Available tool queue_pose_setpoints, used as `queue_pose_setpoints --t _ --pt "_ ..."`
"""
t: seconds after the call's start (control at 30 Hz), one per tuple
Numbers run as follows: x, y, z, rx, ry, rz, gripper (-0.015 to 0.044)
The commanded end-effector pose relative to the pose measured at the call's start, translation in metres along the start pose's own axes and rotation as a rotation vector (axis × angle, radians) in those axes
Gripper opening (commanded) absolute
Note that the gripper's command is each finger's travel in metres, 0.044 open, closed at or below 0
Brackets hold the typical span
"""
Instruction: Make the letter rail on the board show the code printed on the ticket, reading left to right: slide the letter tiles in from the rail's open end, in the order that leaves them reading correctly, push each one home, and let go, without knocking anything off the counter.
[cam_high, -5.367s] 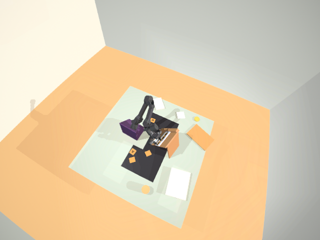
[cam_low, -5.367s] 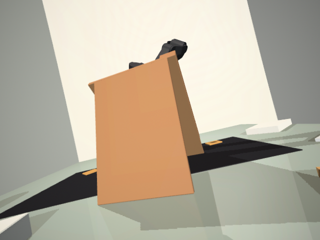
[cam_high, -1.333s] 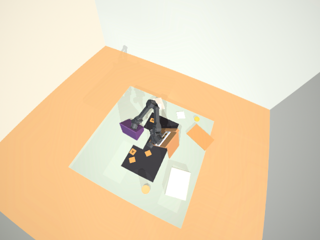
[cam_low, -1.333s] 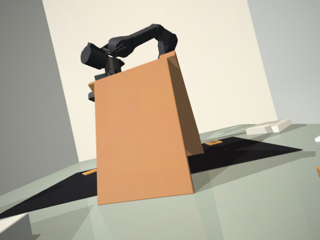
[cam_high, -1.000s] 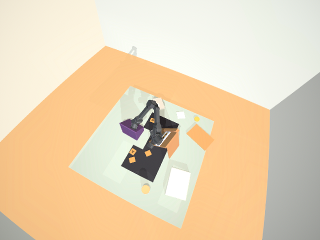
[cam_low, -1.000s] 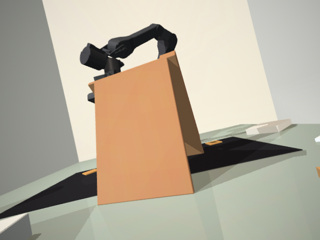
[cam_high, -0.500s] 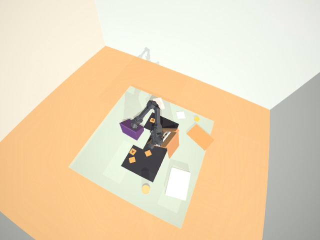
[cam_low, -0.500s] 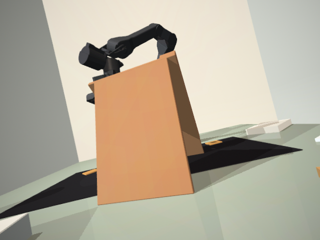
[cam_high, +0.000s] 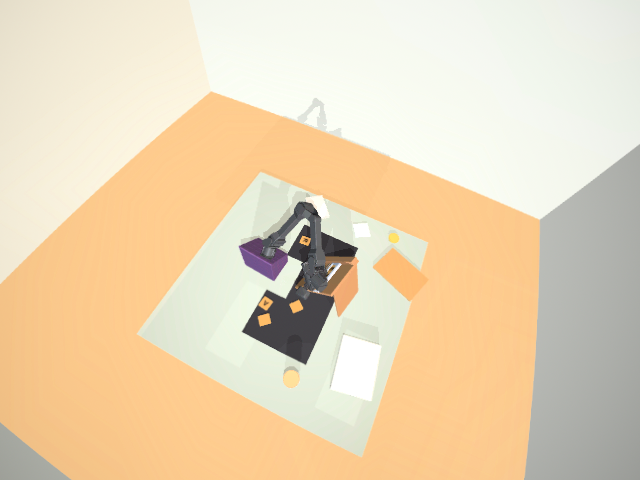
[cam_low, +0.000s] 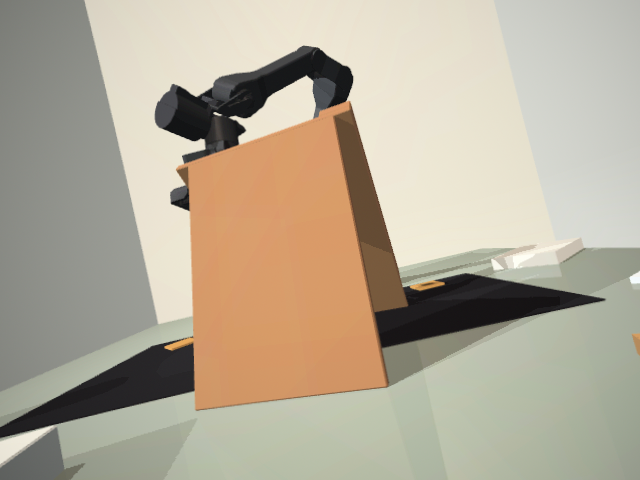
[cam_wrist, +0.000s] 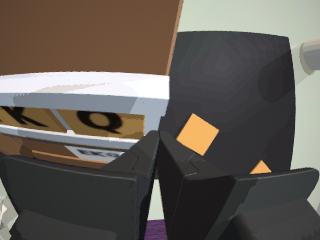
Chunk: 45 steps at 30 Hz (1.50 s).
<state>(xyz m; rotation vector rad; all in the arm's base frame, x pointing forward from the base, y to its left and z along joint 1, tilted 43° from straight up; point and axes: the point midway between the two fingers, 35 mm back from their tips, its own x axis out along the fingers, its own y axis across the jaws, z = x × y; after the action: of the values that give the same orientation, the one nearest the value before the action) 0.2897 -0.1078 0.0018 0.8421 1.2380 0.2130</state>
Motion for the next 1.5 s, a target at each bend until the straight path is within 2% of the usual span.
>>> queue_pose_setpoints --t 0.0,1.47 --pt "0.0005 0.0006 0.0039 -0.001 -0.007 0.002 0.0000" --pt "0.0051 0.0100 0.0052 -0.001 -0.007 0.003 0.0000"
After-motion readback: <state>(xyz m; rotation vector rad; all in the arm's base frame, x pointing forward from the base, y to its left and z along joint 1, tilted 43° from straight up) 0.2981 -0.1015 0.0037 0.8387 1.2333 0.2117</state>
